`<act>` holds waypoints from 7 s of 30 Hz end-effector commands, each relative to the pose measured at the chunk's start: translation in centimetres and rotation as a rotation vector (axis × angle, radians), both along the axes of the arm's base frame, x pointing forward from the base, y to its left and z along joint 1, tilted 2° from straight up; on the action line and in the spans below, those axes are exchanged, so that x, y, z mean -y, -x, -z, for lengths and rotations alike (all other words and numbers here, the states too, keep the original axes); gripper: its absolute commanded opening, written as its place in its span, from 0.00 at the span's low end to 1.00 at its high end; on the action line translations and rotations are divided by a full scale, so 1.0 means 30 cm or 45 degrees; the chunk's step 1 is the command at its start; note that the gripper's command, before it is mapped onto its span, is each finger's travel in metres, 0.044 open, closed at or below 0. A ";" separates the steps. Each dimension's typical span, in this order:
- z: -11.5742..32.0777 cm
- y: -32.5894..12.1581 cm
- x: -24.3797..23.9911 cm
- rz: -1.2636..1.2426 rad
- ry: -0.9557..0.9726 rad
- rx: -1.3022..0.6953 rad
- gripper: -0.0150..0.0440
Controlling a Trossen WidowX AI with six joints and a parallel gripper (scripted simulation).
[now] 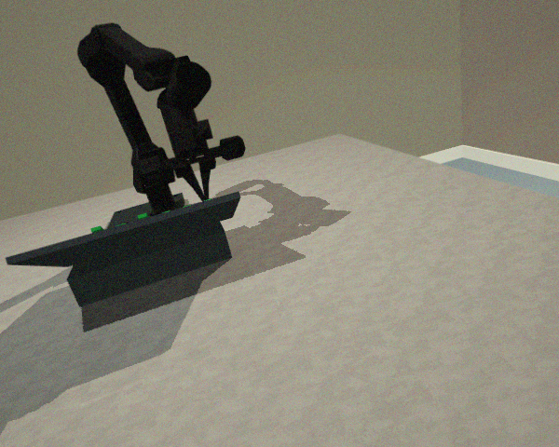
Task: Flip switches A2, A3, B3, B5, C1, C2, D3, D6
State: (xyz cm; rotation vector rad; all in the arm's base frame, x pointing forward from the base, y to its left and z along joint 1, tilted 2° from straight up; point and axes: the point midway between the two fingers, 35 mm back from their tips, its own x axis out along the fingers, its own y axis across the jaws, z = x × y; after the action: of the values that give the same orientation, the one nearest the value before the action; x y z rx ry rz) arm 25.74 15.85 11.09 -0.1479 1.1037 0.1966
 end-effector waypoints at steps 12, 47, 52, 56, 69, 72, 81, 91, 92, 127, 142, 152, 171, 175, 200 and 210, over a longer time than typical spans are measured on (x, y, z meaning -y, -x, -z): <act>0.003 0.001 -0.002 -0.006 -0.003 -0.003 0.25; 0.017 -0.006 -0.003 -0.006 -0.003 -0.003 0.25; 0.019 -0.007 -0.004 -0.006 -0.003 -0.002 0.25; 0.020 -0.008 -0.004 -0.006 -0.003 -0.002 0.25; -0.170 0.093 0.017 -0.007 -0.010 0.027 0.25; -0.170 0.088 0.035 -0.007 -0.010 0.026 0.25; -0.140 0.047 0.122 -0.007 -0.004 0.018 0.25; -0.066 0.008 0.115 -0.006 0.001 -0.003 0.25; -0.056 0.003 0.114 -0.006 0.001 -0.002 0.25; 0.000 -0.026 0.109 -0.006 0.001 -0.002 0.25; 0.003 -0.028 0.108 -0.006 0.001 -0.001 0.25; 0.007 -0.030 0.108 -0.006 0.001 -0.001 0.25; 0.015 -0.034 0.107 -0.006 0.001 -0.001 0.25; 0.016 -0.035 0.107 -0.006 0.001 -0.001 0.25; -0.095 0.193 0.266 -0.007 -0.002 0.024 0.25; -0.031 0.180 0.274 -0.007 -0.006 0.041 0.25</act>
State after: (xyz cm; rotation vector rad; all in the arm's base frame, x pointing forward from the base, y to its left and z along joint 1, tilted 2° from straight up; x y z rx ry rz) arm 20.11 7.70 13.62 -0.1475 1.0688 0.1976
